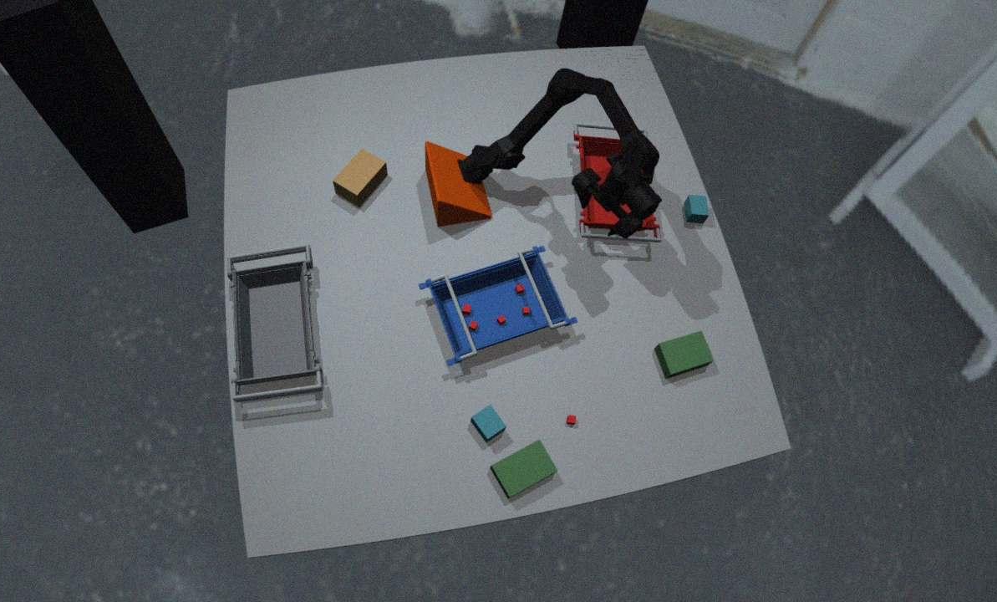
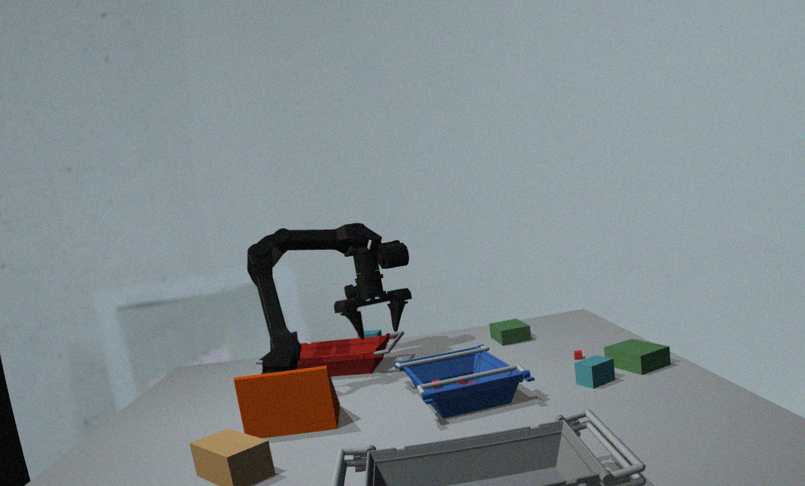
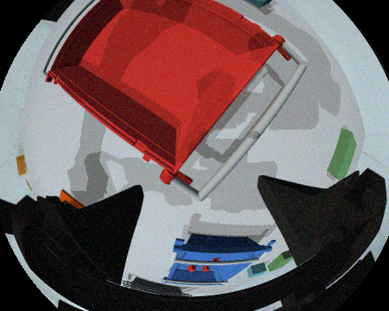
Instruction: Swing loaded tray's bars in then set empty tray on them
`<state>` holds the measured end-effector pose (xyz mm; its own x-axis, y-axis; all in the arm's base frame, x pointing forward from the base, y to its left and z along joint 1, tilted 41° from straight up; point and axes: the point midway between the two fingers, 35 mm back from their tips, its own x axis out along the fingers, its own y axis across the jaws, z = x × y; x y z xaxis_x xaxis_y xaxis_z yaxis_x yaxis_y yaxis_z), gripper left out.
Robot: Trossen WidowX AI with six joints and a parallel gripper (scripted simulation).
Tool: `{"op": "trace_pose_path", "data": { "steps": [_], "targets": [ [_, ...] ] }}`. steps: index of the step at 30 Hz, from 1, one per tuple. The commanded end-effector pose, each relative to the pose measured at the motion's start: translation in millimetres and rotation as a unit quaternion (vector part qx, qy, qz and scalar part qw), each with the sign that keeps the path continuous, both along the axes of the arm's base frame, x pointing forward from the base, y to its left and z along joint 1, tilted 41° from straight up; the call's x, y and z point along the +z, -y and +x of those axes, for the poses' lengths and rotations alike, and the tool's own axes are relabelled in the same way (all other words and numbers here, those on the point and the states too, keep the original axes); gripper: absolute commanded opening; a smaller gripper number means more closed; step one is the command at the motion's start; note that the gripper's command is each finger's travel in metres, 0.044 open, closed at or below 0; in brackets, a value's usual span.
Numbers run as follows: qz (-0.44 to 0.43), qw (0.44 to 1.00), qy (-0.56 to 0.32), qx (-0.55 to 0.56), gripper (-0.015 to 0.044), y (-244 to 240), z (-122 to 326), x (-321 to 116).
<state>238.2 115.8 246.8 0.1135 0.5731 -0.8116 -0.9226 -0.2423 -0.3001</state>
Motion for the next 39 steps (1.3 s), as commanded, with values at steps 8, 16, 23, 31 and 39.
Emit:
{"op": "trace_pose_path", "data": {
  "steps": [8, 16, 23, 31, 39],
  "targets": [
    [0.009, 0.917, 0.242, 0.318, 0.044, -28, -140, 11],
    [0.011, 0.908, 0.255, 0.333, 0.044, -27, -147, 11],
    [0.009, 0.907, 0.254, 0.335, 0.044, -33, -144, 4],
    [0.006, 0.907, 0.252, 0.337, 0.044, -47, -139, -14],
    [0.005, 0.907, 0.251, 0.338, 0.044, -62, -137, -31]
  ]
}}
